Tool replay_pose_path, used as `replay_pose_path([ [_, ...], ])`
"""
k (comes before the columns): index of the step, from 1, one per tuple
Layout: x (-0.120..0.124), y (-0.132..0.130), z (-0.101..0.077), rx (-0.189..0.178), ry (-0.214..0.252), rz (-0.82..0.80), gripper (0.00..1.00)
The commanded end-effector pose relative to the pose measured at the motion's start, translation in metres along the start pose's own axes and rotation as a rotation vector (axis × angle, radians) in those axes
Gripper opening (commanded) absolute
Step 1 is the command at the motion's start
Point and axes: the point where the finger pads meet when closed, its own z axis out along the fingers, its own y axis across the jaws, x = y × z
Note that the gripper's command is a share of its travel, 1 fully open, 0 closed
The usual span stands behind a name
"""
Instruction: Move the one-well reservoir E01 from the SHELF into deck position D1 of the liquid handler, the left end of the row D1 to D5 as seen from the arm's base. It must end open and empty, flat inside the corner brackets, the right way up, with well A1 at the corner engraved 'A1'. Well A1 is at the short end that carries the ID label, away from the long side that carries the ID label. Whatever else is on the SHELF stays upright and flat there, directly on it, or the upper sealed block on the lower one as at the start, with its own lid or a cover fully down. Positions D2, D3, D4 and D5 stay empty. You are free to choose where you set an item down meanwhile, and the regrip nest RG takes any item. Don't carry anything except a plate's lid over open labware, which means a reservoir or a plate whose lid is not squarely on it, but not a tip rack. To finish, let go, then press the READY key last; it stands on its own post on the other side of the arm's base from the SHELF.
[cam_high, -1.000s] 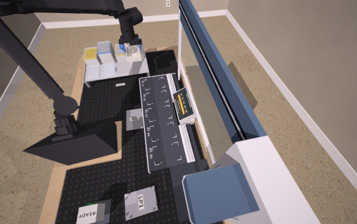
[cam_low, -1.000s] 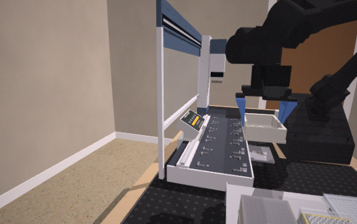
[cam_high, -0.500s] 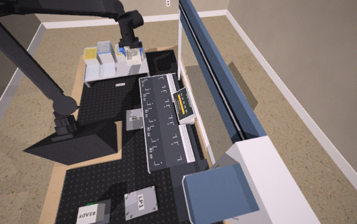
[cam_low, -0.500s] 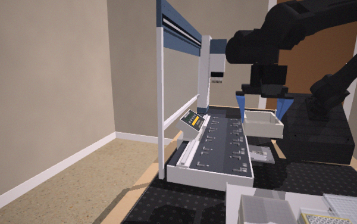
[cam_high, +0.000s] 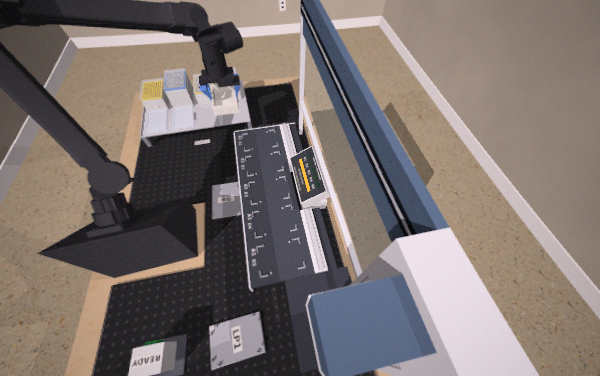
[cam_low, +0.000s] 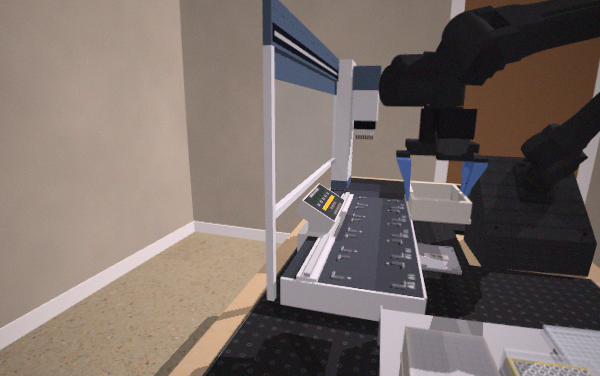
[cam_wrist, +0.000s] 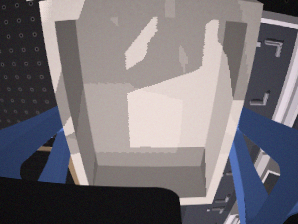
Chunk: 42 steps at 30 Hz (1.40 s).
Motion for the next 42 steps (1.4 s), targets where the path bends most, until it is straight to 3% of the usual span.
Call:
replay_pose_path([
  [1, 0.005, -0.006, -0.018, 0.051, -0.020, -0.032, 0.00],
  [6, 0.016, -0.006, -0.018, 0.051, -0.019, -0.032, 0.00],
  [8, 0.004, -0.011, -0.027, 0.073, -0.029, -0.053, 0.00],
  [42, 0.005, -0.014, -0.025, 0.069, -0.026, -0.049, 0.00],
])
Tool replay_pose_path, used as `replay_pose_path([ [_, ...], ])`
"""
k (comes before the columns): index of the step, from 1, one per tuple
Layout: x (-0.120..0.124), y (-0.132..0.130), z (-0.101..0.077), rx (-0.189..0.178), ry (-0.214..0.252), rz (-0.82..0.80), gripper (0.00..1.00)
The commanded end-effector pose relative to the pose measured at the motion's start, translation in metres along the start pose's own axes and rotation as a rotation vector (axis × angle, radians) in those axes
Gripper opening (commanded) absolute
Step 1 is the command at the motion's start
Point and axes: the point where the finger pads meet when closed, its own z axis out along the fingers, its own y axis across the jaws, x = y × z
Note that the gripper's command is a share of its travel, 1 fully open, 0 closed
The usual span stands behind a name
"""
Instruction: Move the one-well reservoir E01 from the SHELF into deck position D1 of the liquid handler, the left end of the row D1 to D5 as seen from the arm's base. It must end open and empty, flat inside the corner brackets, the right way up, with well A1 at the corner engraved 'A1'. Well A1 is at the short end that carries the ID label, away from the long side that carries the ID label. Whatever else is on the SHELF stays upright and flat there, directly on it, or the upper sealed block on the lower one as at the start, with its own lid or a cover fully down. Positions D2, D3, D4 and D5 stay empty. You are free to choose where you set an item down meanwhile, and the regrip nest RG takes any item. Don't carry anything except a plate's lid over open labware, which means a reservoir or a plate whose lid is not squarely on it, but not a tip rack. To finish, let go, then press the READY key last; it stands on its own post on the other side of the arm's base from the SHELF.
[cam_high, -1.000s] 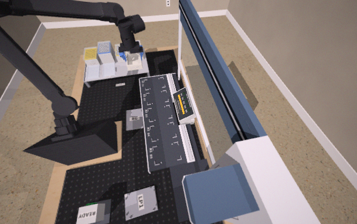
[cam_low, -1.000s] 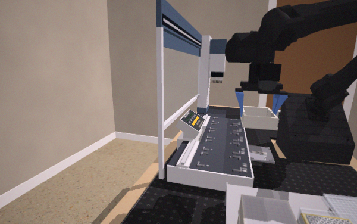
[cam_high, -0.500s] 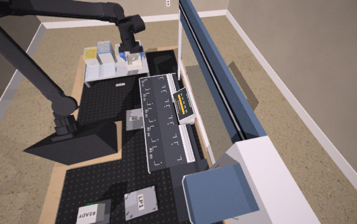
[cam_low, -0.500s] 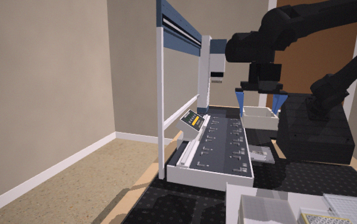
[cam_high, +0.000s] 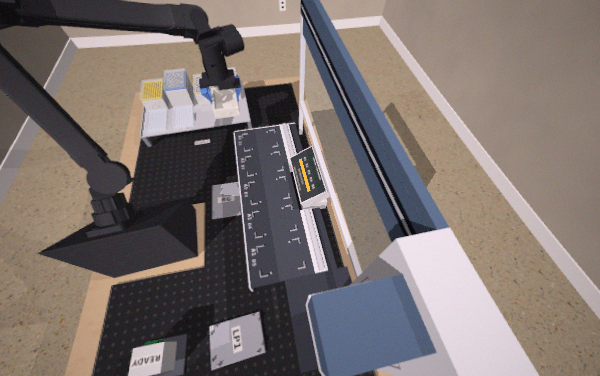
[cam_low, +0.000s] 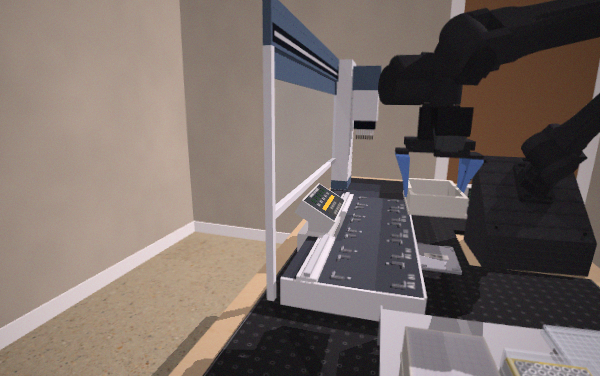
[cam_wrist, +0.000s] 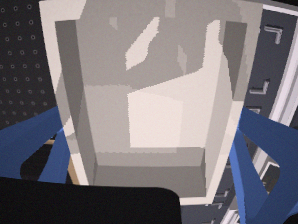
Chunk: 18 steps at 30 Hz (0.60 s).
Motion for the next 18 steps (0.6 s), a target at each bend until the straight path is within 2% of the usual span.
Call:
replay_pose_path([
  [1, -0.013, -0.012, -0.023, 0.063, -0.027, -0.040, 0.00],
  [3, -0.013, -0.012, -0.023, 0.063, -0.027, -0.040, 0.00],
  [4, -0.003, -0.003, -0.016, 0.047, -0.019, -0.018, 0.00],
  [7, -0.009, 0.012, -0.008, 0.024, -0.016, -0.022, 0.00],
  [18, -0.010, 0.034, -0.008, 0.027, -0.017, -0.025, 0.00],
])
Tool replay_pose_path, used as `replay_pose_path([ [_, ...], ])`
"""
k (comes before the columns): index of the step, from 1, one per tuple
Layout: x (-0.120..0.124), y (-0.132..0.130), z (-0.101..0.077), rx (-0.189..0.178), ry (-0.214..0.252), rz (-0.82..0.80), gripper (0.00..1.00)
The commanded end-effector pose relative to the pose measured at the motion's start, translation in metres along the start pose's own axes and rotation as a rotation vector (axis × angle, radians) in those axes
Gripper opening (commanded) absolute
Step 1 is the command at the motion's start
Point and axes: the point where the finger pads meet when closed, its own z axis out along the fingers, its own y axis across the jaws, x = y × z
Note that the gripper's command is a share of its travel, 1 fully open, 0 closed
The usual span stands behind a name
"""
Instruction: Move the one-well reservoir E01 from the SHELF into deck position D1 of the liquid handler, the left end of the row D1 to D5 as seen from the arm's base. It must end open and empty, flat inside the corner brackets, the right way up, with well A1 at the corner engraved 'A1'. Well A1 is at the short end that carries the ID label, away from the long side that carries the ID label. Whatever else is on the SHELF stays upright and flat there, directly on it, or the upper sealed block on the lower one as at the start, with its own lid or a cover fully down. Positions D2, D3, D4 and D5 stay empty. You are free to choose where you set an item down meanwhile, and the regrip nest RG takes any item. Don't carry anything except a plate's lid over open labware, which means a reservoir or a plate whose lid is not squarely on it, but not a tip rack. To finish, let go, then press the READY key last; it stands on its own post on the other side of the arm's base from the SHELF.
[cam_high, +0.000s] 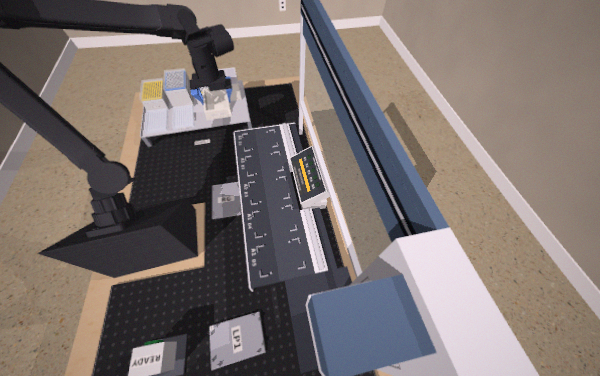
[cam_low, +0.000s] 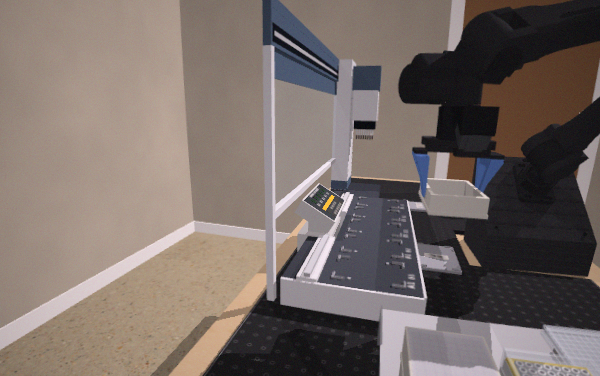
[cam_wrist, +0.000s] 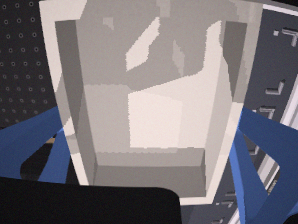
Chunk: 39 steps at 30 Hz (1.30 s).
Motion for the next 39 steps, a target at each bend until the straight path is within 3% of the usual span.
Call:
replay_pose_path([
  [1, -0.011, 0.005, -0.006, 0.023, -0.016, -0.014, 0.00],
  [18, -0.015, 0.038, -0.008, 0.023, -0.020, -0.015, 0.00],
  [19, -0.021, 0.028, -0.014, 0.040, -0.026, 0.005, 0.00],
  [21, -0.018, 0.025, -0.011, 0.032, -0.021, 0.056, 0.00],
  [39, -0.020, 0.027, -0.016, 0.039, -0.034, 0.366, 0.00],
])
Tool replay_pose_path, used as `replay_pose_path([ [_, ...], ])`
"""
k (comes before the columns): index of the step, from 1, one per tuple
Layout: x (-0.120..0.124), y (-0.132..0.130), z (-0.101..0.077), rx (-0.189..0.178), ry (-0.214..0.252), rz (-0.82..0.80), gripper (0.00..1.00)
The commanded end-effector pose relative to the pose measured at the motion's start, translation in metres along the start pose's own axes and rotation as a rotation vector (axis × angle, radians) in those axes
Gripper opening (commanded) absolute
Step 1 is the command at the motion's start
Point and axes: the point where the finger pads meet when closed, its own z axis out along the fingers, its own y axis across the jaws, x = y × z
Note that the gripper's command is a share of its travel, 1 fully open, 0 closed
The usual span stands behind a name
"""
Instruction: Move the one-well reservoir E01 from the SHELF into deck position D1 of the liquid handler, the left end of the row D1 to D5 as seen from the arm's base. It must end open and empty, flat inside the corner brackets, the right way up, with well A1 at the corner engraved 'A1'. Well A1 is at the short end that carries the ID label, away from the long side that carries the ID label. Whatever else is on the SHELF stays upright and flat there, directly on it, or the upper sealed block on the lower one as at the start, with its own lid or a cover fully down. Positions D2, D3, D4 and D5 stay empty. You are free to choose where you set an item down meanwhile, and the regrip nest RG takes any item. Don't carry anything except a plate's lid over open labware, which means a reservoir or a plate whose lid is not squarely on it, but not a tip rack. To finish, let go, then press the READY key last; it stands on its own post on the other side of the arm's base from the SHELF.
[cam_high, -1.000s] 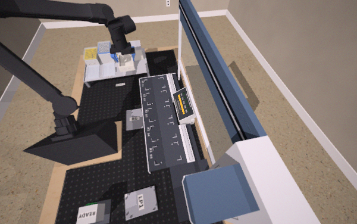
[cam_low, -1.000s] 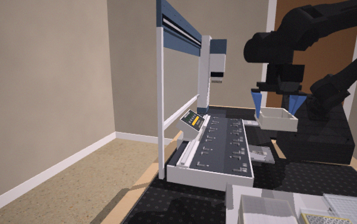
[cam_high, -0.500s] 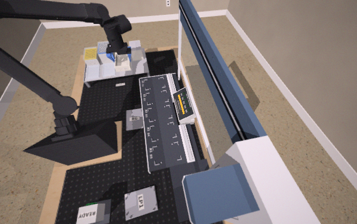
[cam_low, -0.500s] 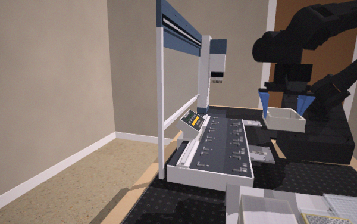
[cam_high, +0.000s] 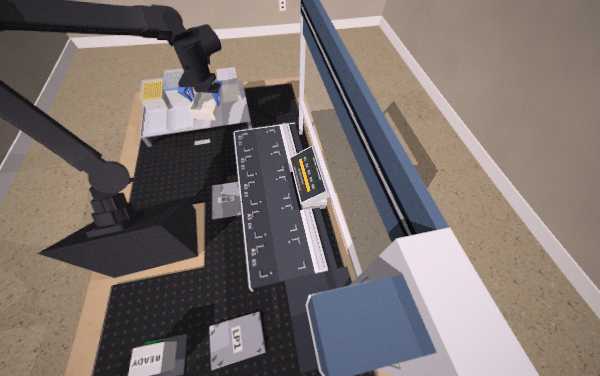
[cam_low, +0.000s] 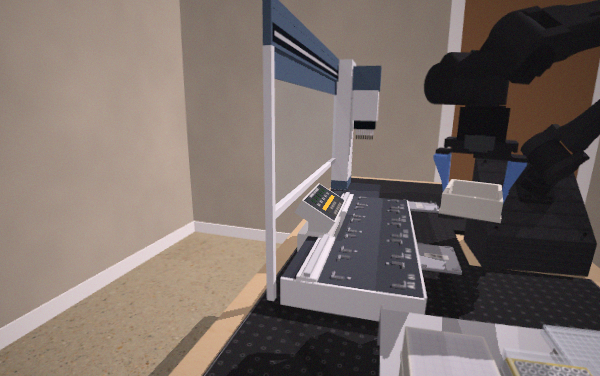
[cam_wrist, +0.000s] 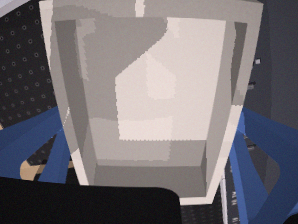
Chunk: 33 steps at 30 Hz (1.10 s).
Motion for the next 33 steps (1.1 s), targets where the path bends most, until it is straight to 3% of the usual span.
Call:
replay_pose_path([
  [1, -0.0185, -0.0025, -0.0159, 0.034, -0.039, 0.074, 0.00],
  [23, -0.0185, -0.0027, -0.0161, 0.027, -0.046, 0.473, 0.00],
  [33, -0.0186, -0.0026, -0.0160, 0.024, -0.047, 0.572, 0.00],
])
